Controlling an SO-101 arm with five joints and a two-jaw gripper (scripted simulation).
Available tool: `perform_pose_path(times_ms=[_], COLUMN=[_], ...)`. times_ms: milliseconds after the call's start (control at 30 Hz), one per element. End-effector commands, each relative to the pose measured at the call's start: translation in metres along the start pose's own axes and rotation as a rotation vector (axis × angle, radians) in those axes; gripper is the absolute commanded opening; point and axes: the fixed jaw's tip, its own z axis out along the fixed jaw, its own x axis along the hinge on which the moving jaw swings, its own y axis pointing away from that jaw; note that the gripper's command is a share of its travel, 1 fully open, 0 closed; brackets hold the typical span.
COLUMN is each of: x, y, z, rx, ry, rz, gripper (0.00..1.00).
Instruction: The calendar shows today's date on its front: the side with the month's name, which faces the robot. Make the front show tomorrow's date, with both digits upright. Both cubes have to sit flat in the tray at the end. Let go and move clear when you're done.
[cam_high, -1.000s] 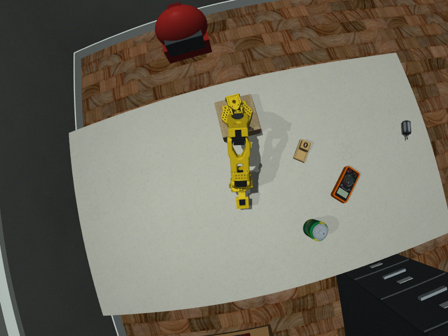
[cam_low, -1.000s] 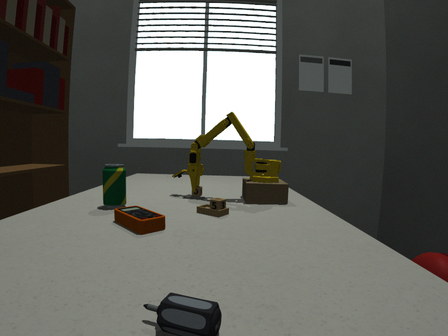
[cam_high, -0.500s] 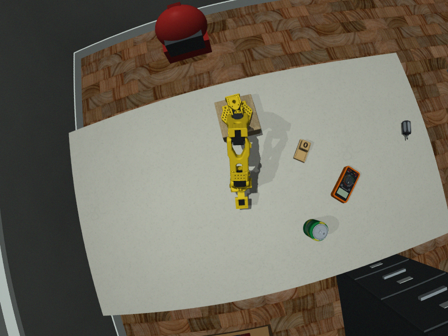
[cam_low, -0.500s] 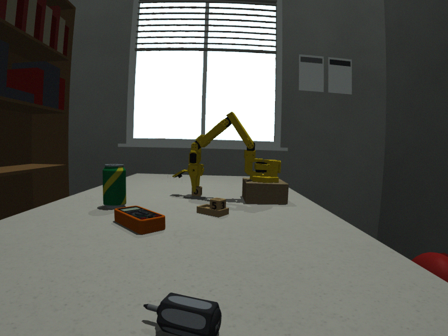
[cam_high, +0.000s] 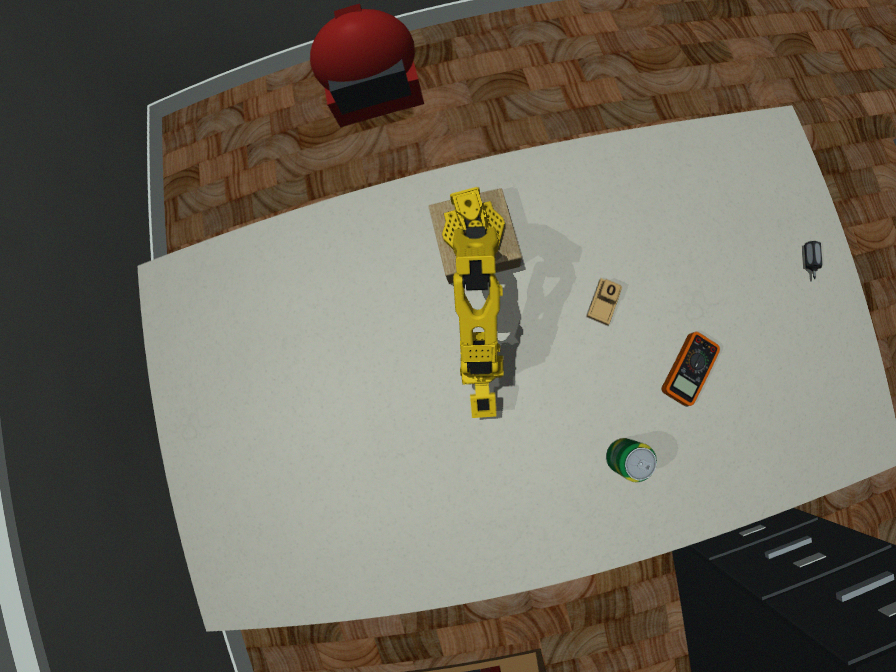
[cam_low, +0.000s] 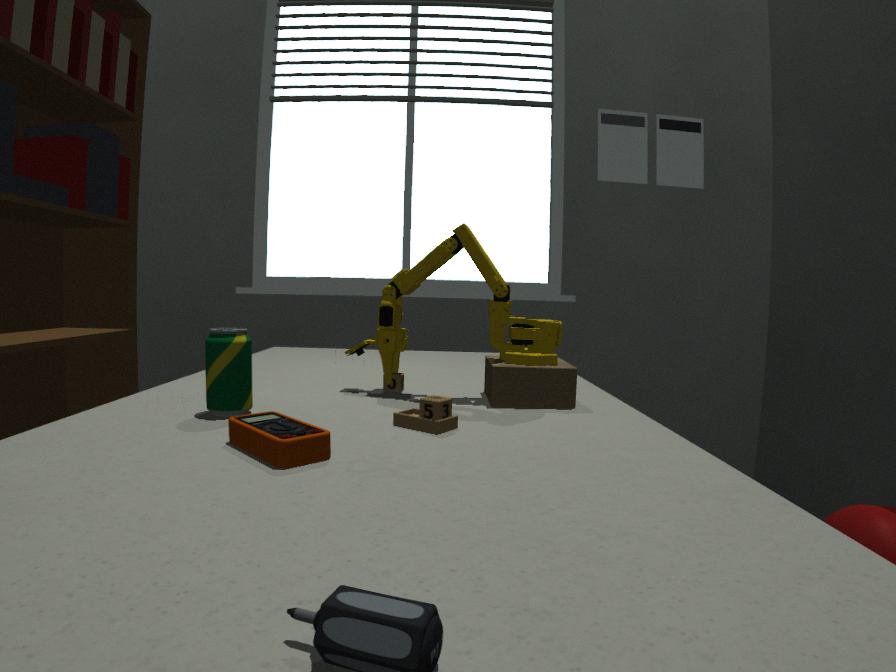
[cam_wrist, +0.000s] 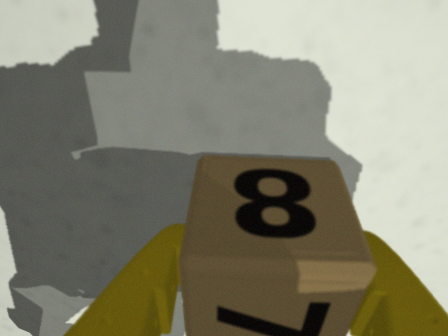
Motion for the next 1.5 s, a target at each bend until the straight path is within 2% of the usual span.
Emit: perform_pose_path(times_ms=[0,400,833,967,1167,1233,1467], x=[0.003,0.003,0.003,0.002,0.001,0.001,0.002], y=[-0.002,-0.002,-0.002,-0.001,0.000,0.000,0.002], z=[0.004,0.004,0.002,-0.004,-0.021,-0.021,-0.040], rx=[-0.002,-0.002,-0.002,-0.002,-0.002,-0.002,-0.002], ry=[0.015,0.015,0.015,0.015,0.015,0.015,0.014], rz=[0.001,0.001,0.001,0.001,0.001,0.001,0.001], gripper=[0.12,0.01,0.00,0.00,0.00,0.00,0.00])
